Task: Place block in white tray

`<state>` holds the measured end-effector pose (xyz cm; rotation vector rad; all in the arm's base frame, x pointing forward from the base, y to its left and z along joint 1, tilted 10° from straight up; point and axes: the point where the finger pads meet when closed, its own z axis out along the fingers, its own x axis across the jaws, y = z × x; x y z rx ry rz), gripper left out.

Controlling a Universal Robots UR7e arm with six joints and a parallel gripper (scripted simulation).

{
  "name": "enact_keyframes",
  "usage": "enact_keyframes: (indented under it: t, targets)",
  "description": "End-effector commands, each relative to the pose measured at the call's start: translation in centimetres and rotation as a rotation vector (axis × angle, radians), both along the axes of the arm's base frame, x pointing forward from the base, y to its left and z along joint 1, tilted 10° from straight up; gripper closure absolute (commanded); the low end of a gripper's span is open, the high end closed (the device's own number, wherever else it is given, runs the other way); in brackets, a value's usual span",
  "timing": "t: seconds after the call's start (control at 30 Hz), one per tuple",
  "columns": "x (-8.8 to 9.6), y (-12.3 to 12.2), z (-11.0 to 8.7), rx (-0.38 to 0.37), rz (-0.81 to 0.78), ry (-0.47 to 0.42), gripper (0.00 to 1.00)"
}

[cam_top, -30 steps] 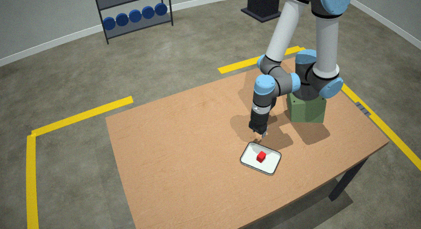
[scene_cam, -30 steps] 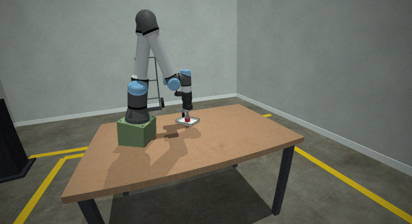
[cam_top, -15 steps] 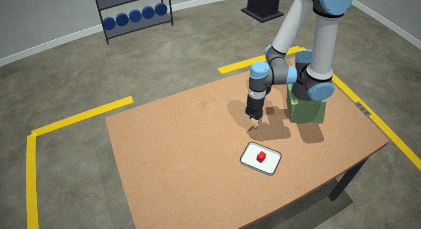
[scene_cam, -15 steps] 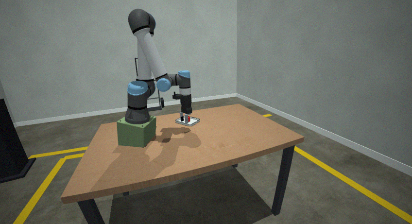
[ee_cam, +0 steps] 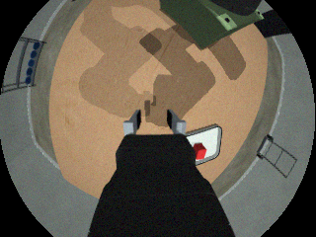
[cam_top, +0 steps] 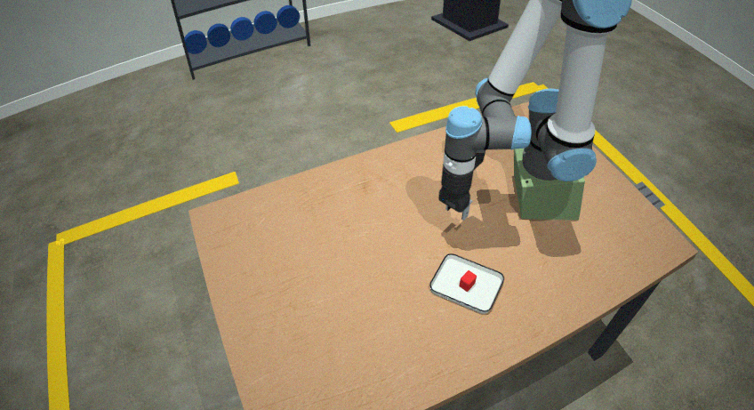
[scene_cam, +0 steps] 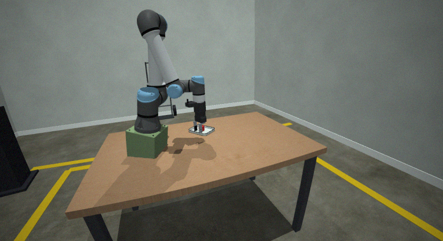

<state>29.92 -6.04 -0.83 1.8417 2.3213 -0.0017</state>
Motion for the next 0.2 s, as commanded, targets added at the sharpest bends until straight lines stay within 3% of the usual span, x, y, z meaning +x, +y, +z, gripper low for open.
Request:
enact_keyframes:
  t: [0.0,0.17]
  targets:
    - [0.03,-0.02,0.03,0.000,0.000,-0.001,0.09]
    - [0.03,-0.02,0.03,0.000,0.000,-0.001,0.09]
